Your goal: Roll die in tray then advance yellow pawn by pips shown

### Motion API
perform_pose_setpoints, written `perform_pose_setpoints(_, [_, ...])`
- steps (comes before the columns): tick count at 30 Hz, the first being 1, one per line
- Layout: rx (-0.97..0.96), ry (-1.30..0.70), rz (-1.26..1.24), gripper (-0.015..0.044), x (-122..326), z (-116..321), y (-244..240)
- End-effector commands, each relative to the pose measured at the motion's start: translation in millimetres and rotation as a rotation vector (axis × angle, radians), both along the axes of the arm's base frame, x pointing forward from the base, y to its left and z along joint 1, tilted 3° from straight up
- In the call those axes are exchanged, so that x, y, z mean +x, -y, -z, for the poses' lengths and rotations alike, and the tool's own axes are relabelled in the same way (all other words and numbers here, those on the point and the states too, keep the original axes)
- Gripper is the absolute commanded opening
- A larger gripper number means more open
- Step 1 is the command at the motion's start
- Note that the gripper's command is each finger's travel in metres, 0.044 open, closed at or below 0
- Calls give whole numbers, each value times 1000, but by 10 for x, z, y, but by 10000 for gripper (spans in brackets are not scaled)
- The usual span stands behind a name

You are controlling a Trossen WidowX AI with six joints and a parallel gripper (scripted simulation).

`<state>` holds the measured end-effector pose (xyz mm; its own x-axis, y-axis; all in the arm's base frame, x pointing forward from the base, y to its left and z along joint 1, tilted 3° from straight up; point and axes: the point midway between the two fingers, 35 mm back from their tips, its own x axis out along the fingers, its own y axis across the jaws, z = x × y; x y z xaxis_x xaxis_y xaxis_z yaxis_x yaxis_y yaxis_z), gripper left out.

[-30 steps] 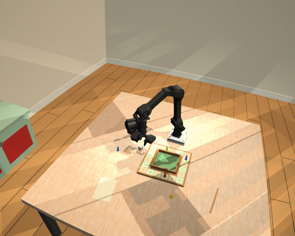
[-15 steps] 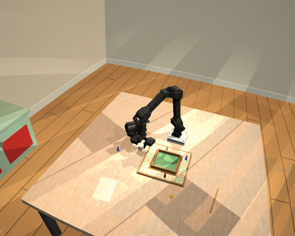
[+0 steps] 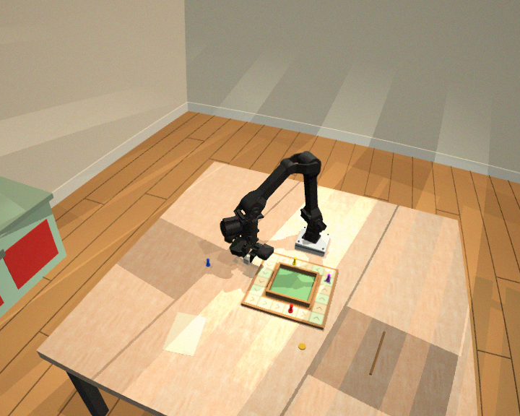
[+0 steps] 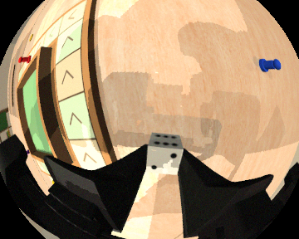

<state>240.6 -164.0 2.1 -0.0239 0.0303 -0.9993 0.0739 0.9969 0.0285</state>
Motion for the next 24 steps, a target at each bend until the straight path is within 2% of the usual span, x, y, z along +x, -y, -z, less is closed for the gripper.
perform_pose_setpoints(1, [-2, -1, -3, 84, -1, 6, 4])
perform_pose_setpoints(2, [-2, -1, -3, 78, -1, 6, 4])
perform_pose_setpoints(5, [-2, -1, -3, 0, 5, -31, 11])
perform_pose_setpoints(24, [-3, -2, -3, 0, -17, -1181, 59])
